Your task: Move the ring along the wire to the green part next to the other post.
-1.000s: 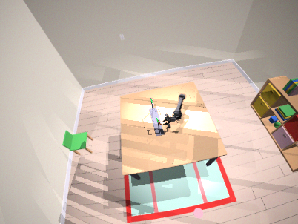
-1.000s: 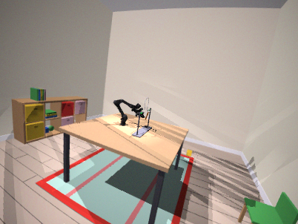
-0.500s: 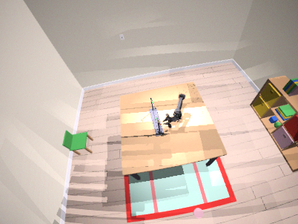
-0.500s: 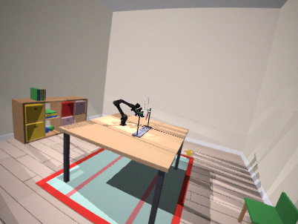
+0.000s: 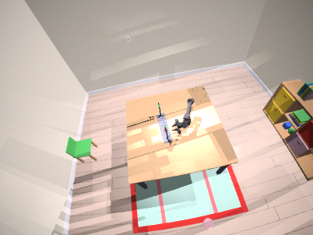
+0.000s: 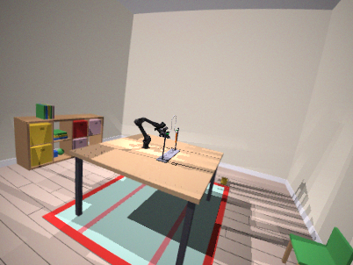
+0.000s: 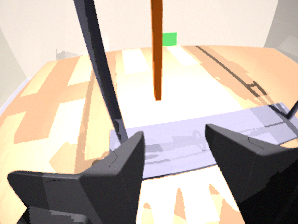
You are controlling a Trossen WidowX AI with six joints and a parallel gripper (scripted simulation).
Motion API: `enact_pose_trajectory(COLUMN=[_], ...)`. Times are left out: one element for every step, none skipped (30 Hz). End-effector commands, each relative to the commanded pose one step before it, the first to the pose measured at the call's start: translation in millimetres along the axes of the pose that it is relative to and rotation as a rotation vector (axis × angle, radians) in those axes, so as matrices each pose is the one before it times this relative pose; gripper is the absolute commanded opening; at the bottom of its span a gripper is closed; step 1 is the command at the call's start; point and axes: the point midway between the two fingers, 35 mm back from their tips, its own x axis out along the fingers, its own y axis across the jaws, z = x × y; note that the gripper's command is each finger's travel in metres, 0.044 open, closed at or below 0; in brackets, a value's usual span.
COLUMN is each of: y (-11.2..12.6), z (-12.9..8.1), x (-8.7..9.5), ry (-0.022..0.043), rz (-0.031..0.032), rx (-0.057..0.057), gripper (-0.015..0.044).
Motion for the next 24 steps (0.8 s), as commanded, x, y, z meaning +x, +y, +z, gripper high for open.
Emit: enact_pose_trajectory(y=[-0.80, -0.66, -0.24, 0.00, 0.00, 0.00, 0.00, 0.00, 0.00, 0.00, 0.00, 0.00, 0.00, 0.00, 0.00, 0.00, 0.00, 0.00, 0.00, 0.00, 0.00, 0.00, 0.00, 0.00], z=[3.02, 0.95, 0.36, 0.00, 0.00, 0.00, 0.00, 0.00, 0.00, 0.00, 0.00, 0.00, 0.00, 0.00, 0.00, 0.00, 0.00, 0.00, 0.00, 0.00, 0.00, 0.00, 0.00, 0.00], x=[-25.69, -4.03, -1.34, 0.00, 0.00, 0.00, 0.00, 0.00, 0.00, 0.00, 0.00, 0.00, 0.00, 0.00, 0.00, 0.00, 0.00, 0.00, 0.00, 0.00, 0.00, 0.00, 0.00, 0.00], ry=[-0.01397, -0.00475, -0.00176, 0.00000, 0.00000, 0.00000, 0.00000, 0.00000, 0.00000, 0.00000, 0.00000, 0.00000, 0.00000, 0.00000, 0.00000, 0.00000, 0.00000, 0.00000, 0.00000, 0.00000, 0.00000, 0.00000, 0.00000, 0.00000], rz=[0.00757, 0.00166, 0.00065, 0.00000, 0.00000, 0.00000, 0.00000, 0.00000, 0.00000, 0.00000, 0.00000, 0.00000, 0.00000, 0.00000, 0.00000, 0.00000, 0.00000, 0.00000, 0.00000, 0.00000, 0.00000, 0.00000, 0.00000, 0.00000], rx=[0.0012, -0.0010, -0.0004, 0.0000, 0.0000, 0.0000, 0.0000, 0.0000, 0.0000, 0.0000, 0.0000, 0.0000, 0.0000, 0.0000, 0.0000, 0.0000, 0.0000, 0.0000, 0.0000, 0.0000, 0.0000, 0.0000, 0.0000, 0.0000], gripper=[0.0318, 0.0344, 0.0370, 0.0396, 0.0422, 0.0440, 0.0440, 0.0440, 0.0440, 0.0440, 0.0440, 0.0440, 0.0440, 0.0440, 0.0440, 0.0440, 0.0440, 0.0440, 0.0440, 0.0440, 0.0440, 0.0440, 0.0440, 0.0440])
